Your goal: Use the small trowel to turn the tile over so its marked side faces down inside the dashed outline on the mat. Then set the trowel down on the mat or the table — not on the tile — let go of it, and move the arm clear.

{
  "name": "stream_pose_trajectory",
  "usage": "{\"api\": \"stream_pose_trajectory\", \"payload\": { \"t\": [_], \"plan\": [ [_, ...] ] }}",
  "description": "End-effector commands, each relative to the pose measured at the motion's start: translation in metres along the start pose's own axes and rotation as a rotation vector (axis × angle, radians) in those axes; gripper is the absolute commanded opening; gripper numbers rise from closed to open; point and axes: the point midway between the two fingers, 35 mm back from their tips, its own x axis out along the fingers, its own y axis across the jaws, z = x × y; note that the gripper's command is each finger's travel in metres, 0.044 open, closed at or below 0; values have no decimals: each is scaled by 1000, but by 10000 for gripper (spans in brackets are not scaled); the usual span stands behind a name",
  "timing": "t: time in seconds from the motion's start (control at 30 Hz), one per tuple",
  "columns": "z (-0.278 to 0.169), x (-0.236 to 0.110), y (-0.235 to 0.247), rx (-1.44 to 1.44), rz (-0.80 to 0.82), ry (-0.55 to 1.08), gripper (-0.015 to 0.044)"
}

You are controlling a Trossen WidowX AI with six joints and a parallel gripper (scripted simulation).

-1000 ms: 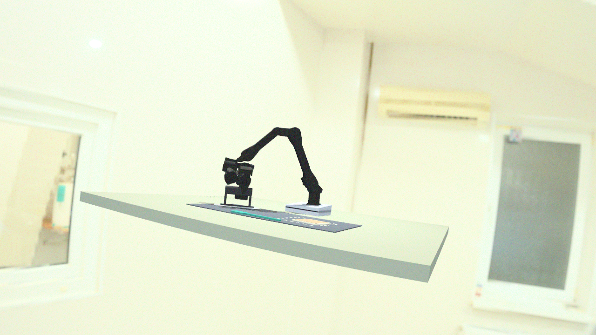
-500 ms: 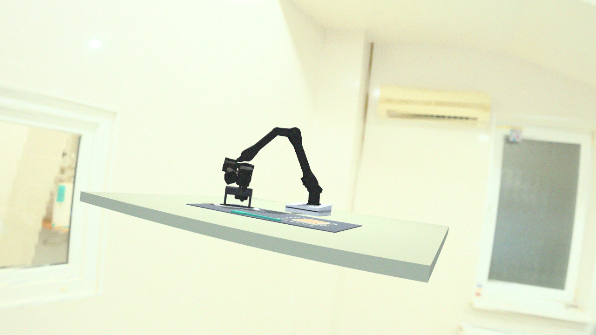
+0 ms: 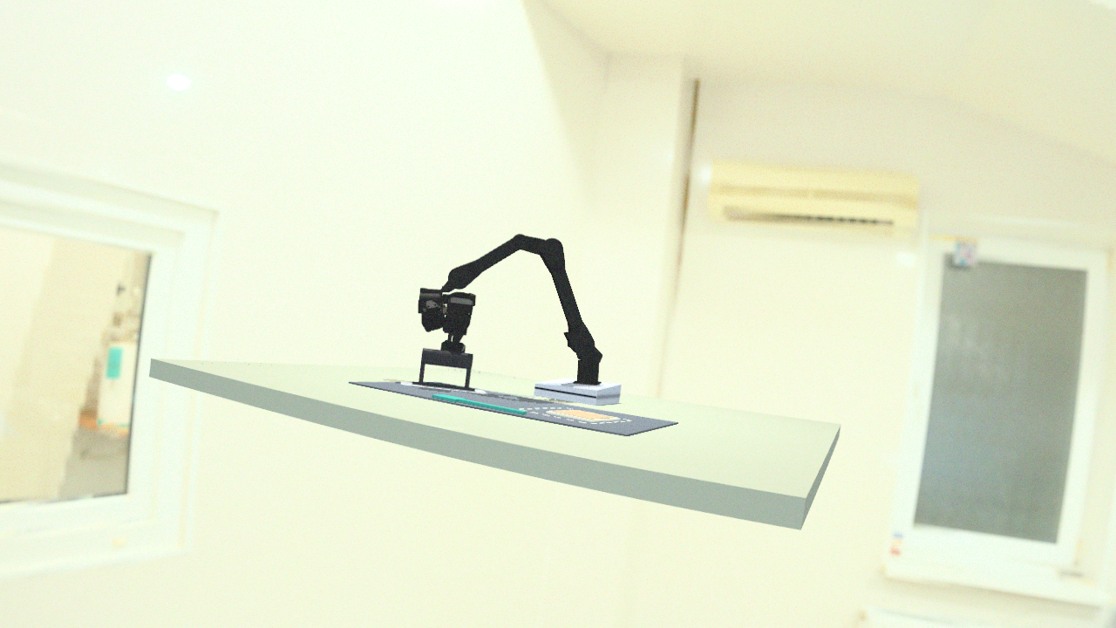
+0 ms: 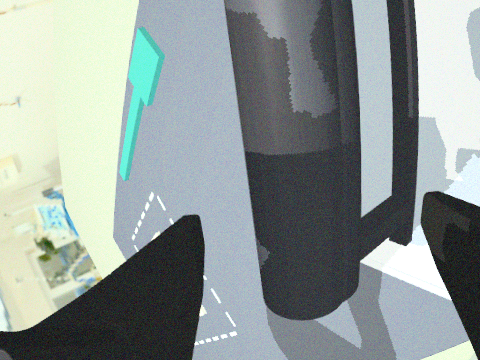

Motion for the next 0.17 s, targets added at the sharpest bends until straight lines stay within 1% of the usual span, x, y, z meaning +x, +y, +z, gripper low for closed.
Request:
{"api": "stream_pose_trajectory", "payload": {
  "t": [0.0,0.13],
  "plan": [
    [-6,-14,9,-5,3,1,300],
    [-42,-61,48,1,-1,1,300]
  ]
}}
